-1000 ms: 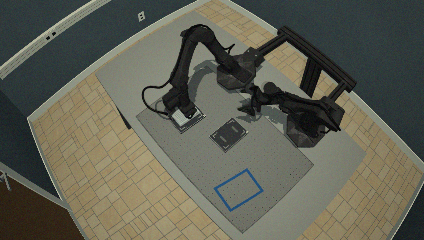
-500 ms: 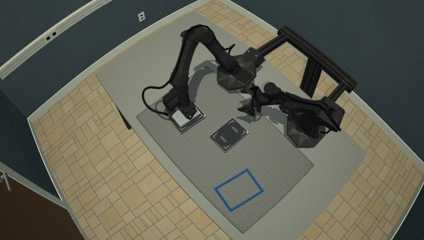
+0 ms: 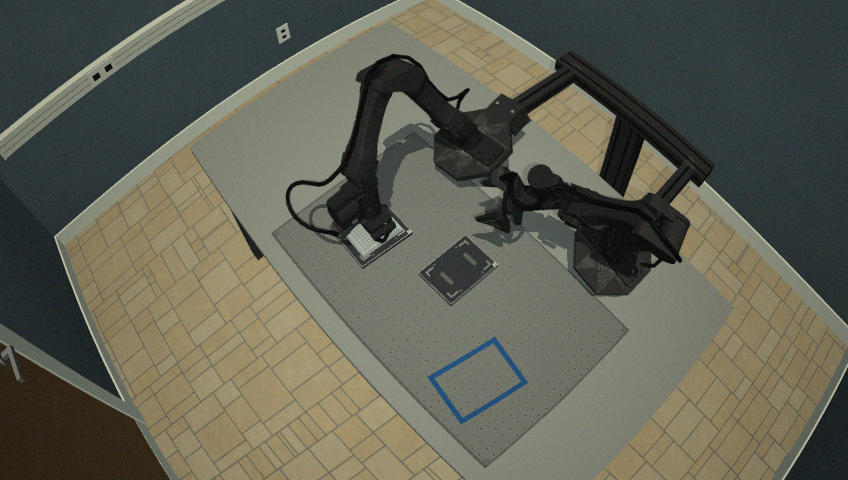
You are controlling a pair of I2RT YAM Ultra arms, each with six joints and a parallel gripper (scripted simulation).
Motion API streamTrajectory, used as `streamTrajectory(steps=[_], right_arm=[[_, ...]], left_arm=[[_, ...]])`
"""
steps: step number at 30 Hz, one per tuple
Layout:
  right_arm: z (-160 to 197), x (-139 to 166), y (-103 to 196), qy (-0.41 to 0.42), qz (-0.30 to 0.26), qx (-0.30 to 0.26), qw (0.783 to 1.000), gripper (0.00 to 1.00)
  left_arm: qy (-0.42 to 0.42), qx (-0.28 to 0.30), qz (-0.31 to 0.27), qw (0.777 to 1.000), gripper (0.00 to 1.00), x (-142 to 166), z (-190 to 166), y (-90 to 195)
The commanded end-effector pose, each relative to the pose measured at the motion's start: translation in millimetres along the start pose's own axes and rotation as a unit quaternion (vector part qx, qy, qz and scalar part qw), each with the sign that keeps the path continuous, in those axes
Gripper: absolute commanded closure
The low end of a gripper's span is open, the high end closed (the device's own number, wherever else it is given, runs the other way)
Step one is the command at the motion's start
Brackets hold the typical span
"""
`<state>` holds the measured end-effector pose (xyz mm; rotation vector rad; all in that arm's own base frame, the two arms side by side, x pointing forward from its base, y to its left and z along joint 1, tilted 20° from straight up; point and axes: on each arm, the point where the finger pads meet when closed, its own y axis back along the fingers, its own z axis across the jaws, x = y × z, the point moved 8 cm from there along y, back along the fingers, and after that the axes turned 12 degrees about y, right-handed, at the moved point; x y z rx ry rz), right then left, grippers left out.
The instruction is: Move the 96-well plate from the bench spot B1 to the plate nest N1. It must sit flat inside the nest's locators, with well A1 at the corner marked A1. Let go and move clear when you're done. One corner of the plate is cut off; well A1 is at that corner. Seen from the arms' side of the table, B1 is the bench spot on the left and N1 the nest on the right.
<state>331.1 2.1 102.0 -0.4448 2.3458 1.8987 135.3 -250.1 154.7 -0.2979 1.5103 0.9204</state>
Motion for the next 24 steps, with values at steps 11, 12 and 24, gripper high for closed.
streamTrajectory(steps=[11,12,24], right_arm=[[-0.1,-2.7,-7.4,0.001,-0.006,0.000,1.000,0.22],[-0.1,-2.7,-7.4,0.001,-0.006,0.000,1.000,0.10],[-2.9,-16.3,11.0,-0.001,-0.036,0.008,0.999,0.00]], left_arm=[[-0.001,-0.001,0.002,1.000,0.00,2.1,-0.9,-0.3],[-0.001,-0.001,0.002,1.000,0.00,2.1,-0.9,-0.3],[-0.001,-0.001,0.002,1.000,0.00,2.1,-0.9,-0.3]])
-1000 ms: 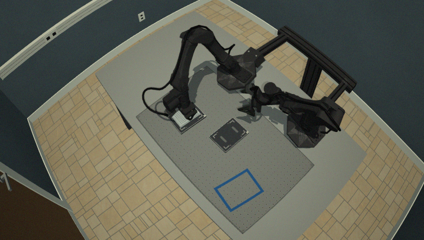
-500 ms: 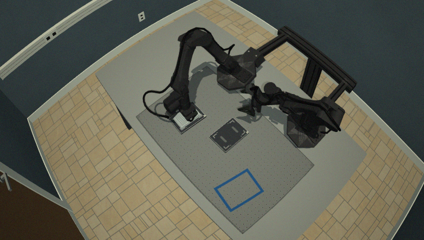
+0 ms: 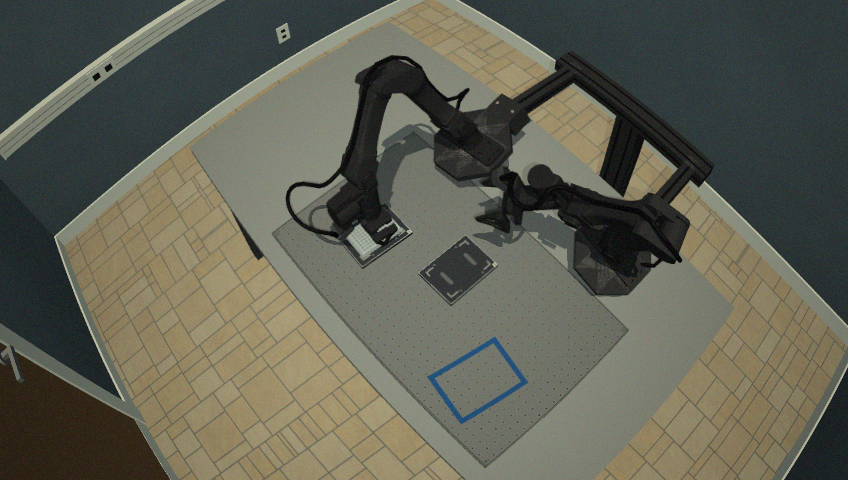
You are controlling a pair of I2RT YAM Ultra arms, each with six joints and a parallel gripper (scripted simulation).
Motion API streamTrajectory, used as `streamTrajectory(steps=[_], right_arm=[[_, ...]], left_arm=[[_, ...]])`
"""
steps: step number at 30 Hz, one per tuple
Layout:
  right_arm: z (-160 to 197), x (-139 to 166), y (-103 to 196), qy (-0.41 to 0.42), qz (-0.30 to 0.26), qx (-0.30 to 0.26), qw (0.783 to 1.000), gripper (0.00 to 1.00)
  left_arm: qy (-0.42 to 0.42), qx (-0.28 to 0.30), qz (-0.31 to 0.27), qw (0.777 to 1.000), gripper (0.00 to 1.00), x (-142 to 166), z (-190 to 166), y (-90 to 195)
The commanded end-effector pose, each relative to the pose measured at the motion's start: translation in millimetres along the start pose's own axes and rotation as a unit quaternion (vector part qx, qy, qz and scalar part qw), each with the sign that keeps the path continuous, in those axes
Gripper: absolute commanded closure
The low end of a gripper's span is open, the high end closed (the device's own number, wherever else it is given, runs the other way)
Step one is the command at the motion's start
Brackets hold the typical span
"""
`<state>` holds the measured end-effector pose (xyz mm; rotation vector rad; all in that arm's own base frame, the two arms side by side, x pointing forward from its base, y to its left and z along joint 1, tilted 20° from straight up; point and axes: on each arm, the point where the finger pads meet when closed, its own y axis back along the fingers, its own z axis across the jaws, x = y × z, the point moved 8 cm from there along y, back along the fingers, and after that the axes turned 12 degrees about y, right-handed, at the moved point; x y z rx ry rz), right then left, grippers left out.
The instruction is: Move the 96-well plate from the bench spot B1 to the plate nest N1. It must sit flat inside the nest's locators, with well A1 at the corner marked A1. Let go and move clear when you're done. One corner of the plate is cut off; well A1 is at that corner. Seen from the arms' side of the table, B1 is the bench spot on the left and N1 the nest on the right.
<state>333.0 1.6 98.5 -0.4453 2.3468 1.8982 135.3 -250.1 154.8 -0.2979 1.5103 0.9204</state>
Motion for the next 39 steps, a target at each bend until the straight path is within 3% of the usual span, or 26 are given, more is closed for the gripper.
streamTrajectory(steps=[1,18,27,31,39], right_arm=[[-3.0,-15.5,14.9,-0.001,-0.036,0.008,0.999,0.00],[-1.8,-13.2,43.0,-0.003,-0.033,0.008,0.999,0.00],[-1.0,-8.7,119.5,-0.004,-0.034,0.007,0.999,0.00],[0.1,-2.6,104.4,0.001,-0.007,0.001,1.000,0.00],[-1.1,-1.6,102.0,0.001,-0.013,0.007,1.000,0.00]], left_arm=[[-0.001,-0.001,0.002,1.000,0.00,2.1,-0.9,-0.3],[-0.001,-0.001,0.002,1.000,0.00,2.1,-0.9,-0.3],[-0.001,-0.001,0.002,1.000,0.00,2.1,-0.9,-0.3],[-0.001,-0.001,0.002,1.000,0.00,2.1,-0.9,-0.3],[-0.001,-0.001,0.002,1.000,0.00,2.1,-0.9,-0.3]])
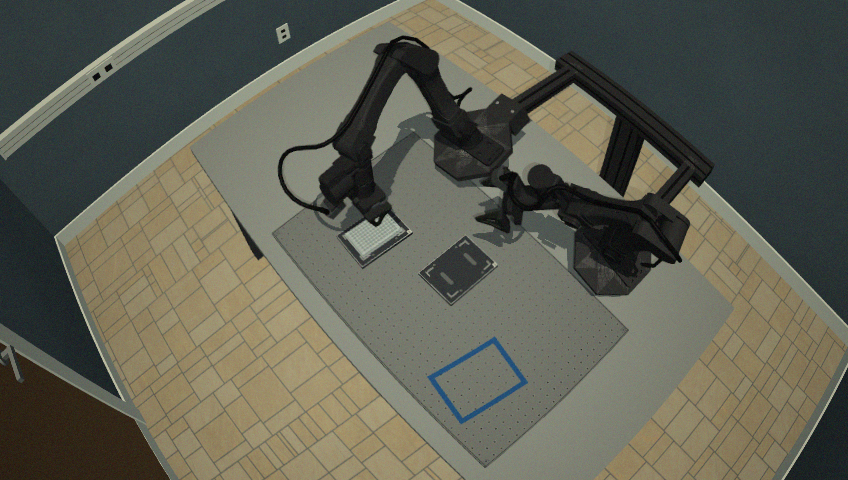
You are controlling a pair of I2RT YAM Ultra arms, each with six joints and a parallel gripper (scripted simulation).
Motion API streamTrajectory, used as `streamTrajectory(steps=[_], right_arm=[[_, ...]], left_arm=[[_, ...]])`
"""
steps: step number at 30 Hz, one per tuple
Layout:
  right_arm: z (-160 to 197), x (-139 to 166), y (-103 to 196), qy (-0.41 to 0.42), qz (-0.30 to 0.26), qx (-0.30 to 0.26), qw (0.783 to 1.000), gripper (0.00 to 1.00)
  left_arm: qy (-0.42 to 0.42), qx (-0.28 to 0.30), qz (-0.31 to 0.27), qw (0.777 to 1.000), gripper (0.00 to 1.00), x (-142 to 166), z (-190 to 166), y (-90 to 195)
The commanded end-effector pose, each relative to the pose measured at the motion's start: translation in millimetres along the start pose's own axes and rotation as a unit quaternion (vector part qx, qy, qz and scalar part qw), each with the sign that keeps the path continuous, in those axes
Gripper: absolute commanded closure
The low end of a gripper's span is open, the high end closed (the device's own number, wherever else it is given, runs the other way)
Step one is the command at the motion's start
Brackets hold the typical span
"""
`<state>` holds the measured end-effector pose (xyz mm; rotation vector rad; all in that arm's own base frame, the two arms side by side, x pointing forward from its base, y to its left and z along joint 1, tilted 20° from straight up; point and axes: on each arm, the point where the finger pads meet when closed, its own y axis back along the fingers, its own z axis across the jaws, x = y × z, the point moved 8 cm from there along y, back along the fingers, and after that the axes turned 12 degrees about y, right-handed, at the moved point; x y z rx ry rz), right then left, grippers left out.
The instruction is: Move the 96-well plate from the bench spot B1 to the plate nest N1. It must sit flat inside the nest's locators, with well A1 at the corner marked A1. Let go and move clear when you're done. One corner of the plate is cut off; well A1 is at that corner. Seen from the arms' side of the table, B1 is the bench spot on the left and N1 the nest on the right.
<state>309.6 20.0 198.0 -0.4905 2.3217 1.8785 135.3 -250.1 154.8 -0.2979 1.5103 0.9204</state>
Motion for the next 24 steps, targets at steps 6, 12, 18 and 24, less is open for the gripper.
streamTrajectory(steps=[6,12,18,24], right_arm=[[1.7,7.8,6.3,0.014,-0.096,0.034,0.995,0.00],[5.0,34.2,8.7,0.027,-0.156,0.052,0.986,0.00],[7.6,54.9,7.9,0.036,-0.195,0.063,0.978,0.00],[9.8,72.1,5.2,0.042,-0.218,0.069,0.973,0.00]], left_arm=[[-0.001,-0.001,0.002,1.000,0.00,2.1,-0.9,-0.3],[-0.001,-0.001,0.002,1.000,0.00,2.1,-0.9,-0.3],[-0.001,-0.001,0.002,1.000,0.00,2.1,-0.9,-0.3],[-0.001,-0.001,0.002,1.000,0.00,2.1,-0.9,-0.3]])
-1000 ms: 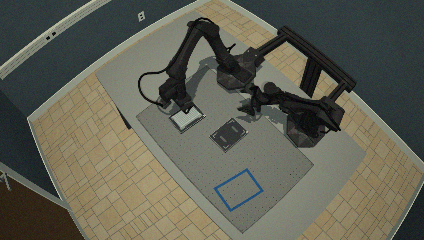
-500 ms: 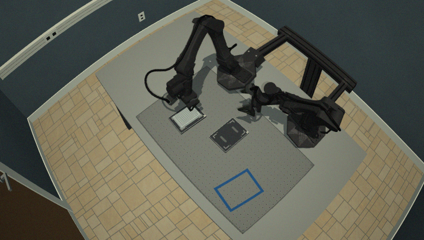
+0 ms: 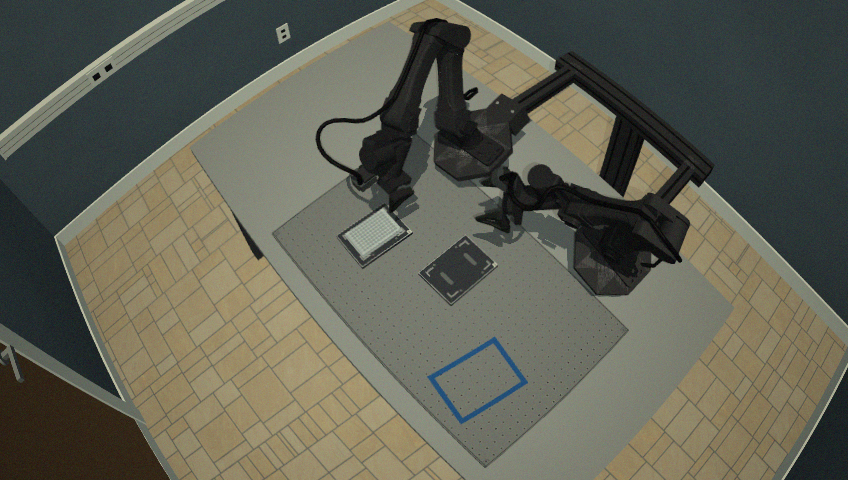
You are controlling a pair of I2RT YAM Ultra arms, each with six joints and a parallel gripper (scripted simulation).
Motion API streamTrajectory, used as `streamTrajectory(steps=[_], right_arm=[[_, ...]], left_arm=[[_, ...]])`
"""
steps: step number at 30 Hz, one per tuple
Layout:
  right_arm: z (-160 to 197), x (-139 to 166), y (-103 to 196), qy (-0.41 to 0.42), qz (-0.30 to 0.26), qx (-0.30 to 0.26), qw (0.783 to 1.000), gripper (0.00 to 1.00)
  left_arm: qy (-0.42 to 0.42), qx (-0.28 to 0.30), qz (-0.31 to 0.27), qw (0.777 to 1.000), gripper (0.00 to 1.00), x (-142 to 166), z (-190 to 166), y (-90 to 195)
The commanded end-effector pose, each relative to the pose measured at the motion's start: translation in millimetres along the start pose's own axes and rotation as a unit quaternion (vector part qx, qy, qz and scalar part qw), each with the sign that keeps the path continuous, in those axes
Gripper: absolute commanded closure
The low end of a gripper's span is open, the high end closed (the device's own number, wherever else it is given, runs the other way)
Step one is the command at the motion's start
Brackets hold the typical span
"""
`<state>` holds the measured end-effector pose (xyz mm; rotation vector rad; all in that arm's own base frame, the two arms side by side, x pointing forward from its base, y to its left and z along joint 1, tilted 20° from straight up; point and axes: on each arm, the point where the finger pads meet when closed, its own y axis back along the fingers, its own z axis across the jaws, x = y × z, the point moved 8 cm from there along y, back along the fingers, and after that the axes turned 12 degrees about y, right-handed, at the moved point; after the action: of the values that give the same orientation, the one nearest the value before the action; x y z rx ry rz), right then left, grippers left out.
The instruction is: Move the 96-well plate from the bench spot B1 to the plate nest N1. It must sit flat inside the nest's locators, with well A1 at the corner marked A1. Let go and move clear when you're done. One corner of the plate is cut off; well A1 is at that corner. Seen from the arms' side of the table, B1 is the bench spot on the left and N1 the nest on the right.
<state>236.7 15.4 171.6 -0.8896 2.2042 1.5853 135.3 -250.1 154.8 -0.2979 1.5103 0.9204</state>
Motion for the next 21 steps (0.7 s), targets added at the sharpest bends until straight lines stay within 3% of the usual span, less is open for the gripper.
streamTrajectory(steps=[1,21], right_arm=[[-0.7,-5.6,5.3,0.004,-0.050,0.012,0.999,0.00],[-0.8,-3.9,4.9,0.001,-0.043,0.008,0.999,0.00]], left_arm=[[-0.001,-0.001,0.002,1.000,0.00,2.1,-0.9,-0.3],[-0.001,-0.001,0.002,1.000,0.00,2.1,-0.9,-0.3]])
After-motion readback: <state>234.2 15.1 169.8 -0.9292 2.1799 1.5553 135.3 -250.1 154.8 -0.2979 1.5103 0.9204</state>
